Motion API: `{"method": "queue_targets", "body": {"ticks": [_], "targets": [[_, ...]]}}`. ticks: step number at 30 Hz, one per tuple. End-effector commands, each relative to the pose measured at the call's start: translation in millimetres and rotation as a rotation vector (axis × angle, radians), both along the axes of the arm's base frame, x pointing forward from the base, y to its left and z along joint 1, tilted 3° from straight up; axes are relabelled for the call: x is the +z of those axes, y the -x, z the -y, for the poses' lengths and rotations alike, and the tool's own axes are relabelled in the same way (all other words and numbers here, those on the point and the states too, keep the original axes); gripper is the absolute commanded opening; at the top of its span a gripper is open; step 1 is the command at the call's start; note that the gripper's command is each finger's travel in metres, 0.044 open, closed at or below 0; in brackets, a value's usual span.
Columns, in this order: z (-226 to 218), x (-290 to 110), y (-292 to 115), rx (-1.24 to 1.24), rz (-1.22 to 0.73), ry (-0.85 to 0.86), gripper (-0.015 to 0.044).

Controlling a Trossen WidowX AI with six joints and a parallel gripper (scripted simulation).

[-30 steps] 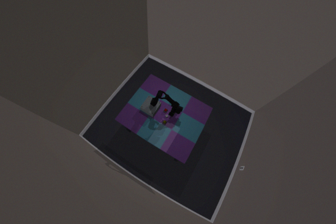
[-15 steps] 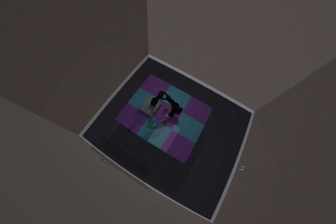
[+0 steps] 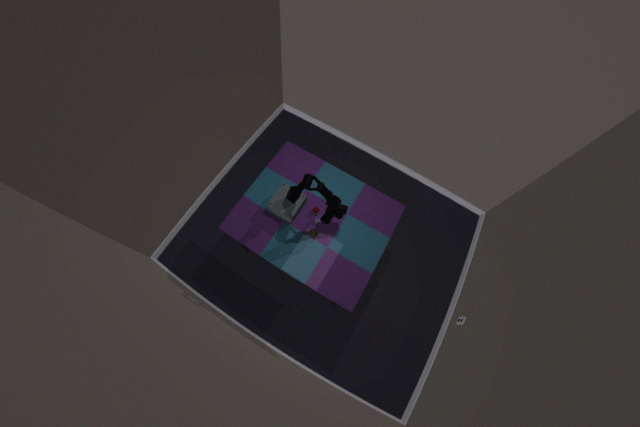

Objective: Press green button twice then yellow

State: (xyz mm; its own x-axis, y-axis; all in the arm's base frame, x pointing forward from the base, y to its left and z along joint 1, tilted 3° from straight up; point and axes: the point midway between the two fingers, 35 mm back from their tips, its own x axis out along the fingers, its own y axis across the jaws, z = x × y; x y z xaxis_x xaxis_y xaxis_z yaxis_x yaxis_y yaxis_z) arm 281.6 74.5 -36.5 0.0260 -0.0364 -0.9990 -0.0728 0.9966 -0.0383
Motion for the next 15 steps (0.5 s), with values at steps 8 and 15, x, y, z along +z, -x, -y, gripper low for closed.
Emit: {"method": "queue_targets", "body": {"ticks": [8, 15], "targets": [[1, -1, 1, 0.003, -0.003, 0.006, 0.0020], [0, 31, 1, 0.003, -0.003, 0.006, 0.0020]]}}
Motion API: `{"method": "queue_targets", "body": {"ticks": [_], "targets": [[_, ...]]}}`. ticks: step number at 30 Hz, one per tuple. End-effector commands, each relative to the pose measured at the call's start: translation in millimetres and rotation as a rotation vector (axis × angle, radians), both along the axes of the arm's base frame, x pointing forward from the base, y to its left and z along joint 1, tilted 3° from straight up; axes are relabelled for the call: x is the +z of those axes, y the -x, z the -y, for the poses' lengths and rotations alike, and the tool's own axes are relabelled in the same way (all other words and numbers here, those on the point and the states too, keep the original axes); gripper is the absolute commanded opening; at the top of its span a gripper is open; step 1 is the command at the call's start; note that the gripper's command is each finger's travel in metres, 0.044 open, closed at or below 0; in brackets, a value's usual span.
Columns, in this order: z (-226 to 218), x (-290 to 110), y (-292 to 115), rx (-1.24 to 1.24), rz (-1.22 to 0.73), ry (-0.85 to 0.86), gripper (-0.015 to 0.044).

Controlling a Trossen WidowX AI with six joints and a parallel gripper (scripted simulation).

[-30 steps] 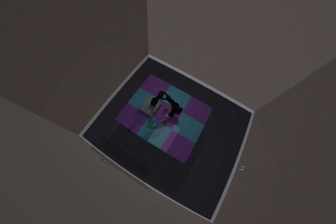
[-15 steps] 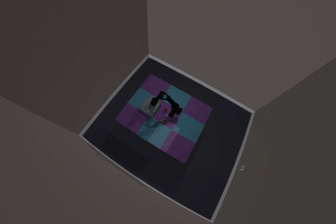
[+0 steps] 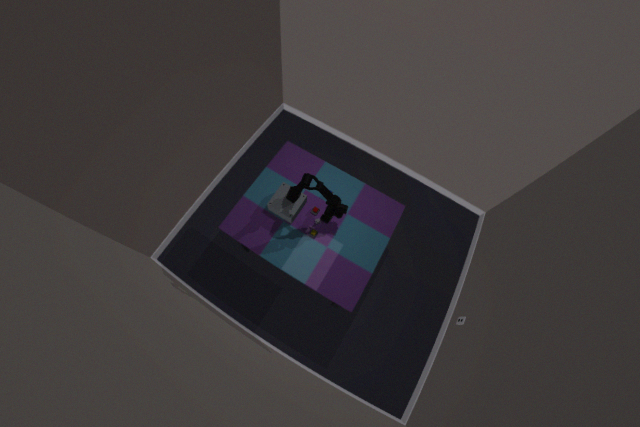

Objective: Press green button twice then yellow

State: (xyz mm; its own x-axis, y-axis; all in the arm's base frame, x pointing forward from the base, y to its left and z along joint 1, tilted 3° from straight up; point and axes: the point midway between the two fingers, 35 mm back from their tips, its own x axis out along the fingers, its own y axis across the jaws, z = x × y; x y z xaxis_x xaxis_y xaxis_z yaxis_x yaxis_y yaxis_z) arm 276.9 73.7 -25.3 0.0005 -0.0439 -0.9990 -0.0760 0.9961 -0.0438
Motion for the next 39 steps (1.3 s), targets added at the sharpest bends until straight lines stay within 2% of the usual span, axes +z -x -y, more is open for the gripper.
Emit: {"method": "queue_targets", "body": {"ticks": [1, 26, 39], "targets": [[-1, 20, -4, 0.001, 0.023, -0.002, 0.0020], [0, -12, -4, 0.001, 0.023, -0.001, 0.0020], [0, -13, -4, 0.001, 0.023, -0.001, 0.0020]]}}
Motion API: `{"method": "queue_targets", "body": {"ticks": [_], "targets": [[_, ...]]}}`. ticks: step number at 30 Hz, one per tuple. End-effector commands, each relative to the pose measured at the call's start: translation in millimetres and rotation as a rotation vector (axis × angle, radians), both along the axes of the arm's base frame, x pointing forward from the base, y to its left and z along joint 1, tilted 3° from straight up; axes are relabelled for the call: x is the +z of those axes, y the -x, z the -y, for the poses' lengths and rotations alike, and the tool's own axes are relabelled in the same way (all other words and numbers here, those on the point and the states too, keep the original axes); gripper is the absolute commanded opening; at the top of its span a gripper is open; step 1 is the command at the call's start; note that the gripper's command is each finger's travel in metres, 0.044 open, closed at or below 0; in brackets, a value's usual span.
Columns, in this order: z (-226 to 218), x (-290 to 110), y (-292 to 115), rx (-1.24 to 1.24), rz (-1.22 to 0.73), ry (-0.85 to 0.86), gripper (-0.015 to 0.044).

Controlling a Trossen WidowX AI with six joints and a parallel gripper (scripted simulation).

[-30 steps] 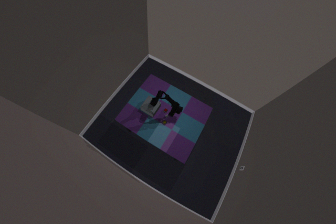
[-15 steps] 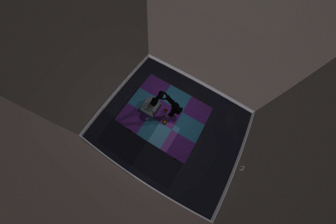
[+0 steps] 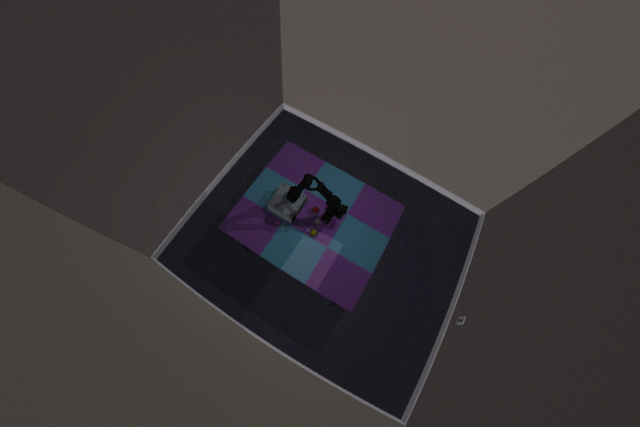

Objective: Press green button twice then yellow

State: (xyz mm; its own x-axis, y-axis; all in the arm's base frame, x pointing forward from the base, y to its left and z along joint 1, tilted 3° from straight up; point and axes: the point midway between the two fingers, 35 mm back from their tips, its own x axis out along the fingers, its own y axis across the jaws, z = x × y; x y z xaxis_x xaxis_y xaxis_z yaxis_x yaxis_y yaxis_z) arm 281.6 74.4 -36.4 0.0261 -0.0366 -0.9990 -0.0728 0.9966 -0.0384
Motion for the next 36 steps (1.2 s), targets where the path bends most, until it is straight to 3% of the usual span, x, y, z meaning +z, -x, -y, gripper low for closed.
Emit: {"method": "queue_targets", "body": {"ticks": [1, 11, 15, 21, 25, 30, 36], "targets": [[1, -1, 1, 0.003, -0.003, 0.006, 0.0020], [1, -1, 1, 0.003, -0.003, 0.006, 0.0020], [0, 29, 1, 0.003, -0.003, 0.005, 0.0020], [-1, 34, 1, 0.003, -0.003, 0.006, 0.0020], [-3, 89, 2, 0.003, -0.003, 0.005, 0.0020], [-3, 93, 2, 0.003, -0.003, 0.005, 0.0020], [58, 96, -5, 0.003, -0.002, 0.009, 0.0020]]}}
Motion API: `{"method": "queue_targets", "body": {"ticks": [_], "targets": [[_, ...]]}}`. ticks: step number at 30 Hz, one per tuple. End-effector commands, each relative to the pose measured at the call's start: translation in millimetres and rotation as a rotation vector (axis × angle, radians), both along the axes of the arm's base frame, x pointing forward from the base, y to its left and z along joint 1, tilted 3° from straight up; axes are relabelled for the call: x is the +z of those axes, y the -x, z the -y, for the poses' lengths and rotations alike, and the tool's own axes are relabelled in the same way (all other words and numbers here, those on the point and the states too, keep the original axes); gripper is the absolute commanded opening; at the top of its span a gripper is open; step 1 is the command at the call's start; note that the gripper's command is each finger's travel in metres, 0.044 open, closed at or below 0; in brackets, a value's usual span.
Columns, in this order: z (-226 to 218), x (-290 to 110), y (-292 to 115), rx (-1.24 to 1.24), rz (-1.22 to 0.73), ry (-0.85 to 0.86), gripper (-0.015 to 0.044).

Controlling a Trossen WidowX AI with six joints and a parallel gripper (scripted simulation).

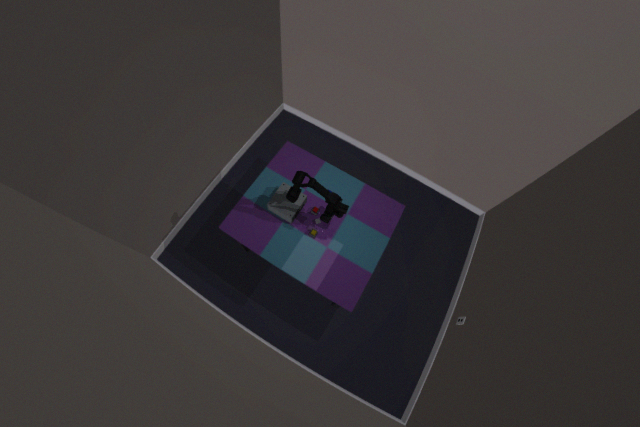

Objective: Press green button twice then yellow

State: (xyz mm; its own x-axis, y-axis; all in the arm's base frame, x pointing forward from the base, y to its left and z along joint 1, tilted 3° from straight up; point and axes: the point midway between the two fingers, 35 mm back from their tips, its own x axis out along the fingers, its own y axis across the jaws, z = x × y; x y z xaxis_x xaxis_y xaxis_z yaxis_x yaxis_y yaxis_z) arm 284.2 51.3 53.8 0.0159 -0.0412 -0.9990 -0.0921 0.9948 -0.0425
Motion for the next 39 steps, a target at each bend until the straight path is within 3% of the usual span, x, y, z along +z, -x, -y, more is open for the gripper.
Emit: {"method": "queue_targets", "body": {"ticks": [1, 9, 14, 19, 39], "targets": [[49, 6, -2, -0.016, 0.009, 0.005, 0.0020], [145, 11, 20, -0.016, 0.008, 0.017, 0.0020], [148, 8, 20, -0.016, 0.007, 0.017, 0.0020], [151, -51, 19, -0.016, 0.007, 0.017, 0.0020], [152, -74, 19, -0.016, 0.007, 0.017, 0.0020]]}}
